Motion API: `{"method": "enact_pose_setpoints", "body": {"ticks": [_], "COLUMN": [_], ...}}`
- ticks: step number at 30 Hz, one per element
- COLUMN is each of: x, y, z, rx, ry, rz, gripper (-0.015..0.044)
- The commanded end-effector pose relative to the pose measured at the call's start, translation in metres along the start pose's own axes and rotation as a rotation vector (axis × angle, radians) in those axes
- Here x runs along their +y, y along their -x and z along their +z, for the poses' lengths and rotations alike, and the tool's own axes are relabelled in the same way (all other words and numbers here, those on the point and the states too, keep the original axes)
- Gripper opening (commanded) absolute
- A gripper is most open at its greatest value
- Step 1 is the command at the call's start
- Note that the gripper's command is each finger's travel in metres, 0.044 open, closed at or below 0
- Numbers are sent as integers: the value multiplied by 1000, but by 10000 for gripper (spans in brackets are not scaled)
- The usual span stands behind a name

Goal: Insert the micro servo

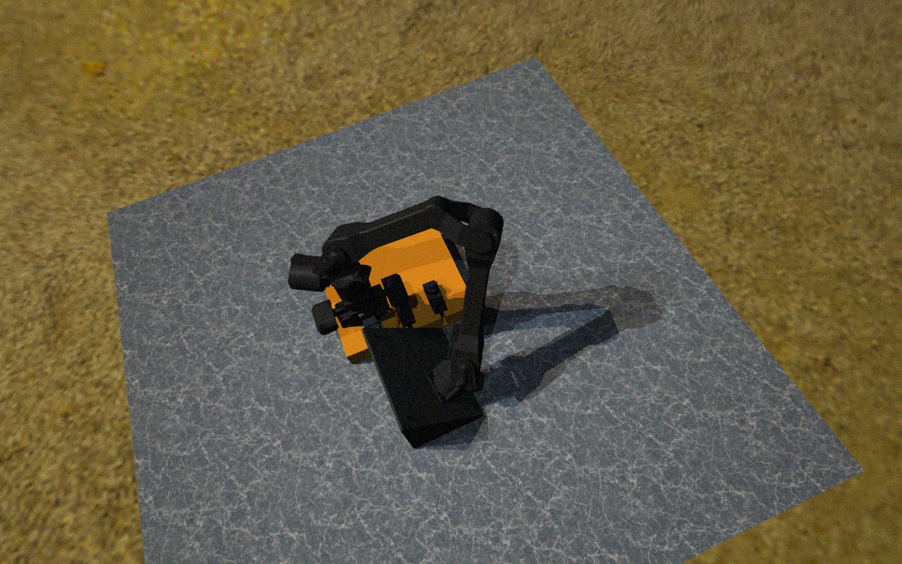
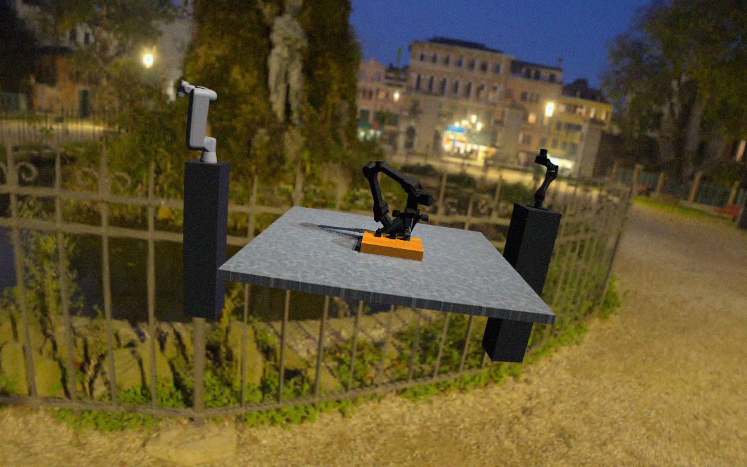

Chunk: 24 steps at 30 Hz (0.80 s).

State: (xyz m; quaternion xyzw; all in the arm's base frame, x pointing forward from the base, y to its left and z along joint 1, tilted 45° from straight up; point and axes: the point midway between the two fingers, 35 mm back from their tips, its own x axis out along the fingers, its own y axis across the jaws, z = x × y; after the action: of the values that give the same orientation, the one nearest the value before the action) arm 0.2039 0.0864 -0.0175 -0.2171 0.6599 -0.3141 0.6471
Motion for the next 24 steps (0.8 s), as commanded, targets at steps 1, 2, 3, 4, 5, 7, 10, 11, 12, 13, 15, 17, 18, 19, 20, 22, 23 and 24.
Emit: {"method": "enact_pose_setpoints", "body": {"ticks": [1, 2, 3, 4, 5, 7, 10, 11, 12, 13, 15, 17, 18, 19, 20, 22, 23, 24], "x": [0, 0, 0, 0, 0, 0, 0, 0, 0, 0, 0, 0, 0, 0, 0, 0, 0, 0], "y": [-4, -5, -6, -7, -7, -9, -12, -13, -14, -15, -17, -19, -20, -21, -22, -24, -25, -26], "z": [0, 0, 0, 0, 0, 0, 0, 0, 0, 0, 0, 0, 0, 0, 0, 0, 0, 0], "rx": [-4, -4, -4, -4, -4, -4, -4, -4, -4, -4, -4, -4, -4, -4, -4, -4, -4, -4], "ry": [3, 3, 3, 3, 3, 3, 3, 3, 3, 3, 3, 3, 3, 3, 3, 3, 3, 3], "rz": [-2, -2, -2, -2, -2, -2, -2, -2, -2, -2, -2, -2, -2, -2, -2, -2, -2, -2], "gripper": [0, 0, 0, 0, 0, 0, 0, 0, 0, 0, 0, 0, 0, 0, 0, 0, 0, 0]}}
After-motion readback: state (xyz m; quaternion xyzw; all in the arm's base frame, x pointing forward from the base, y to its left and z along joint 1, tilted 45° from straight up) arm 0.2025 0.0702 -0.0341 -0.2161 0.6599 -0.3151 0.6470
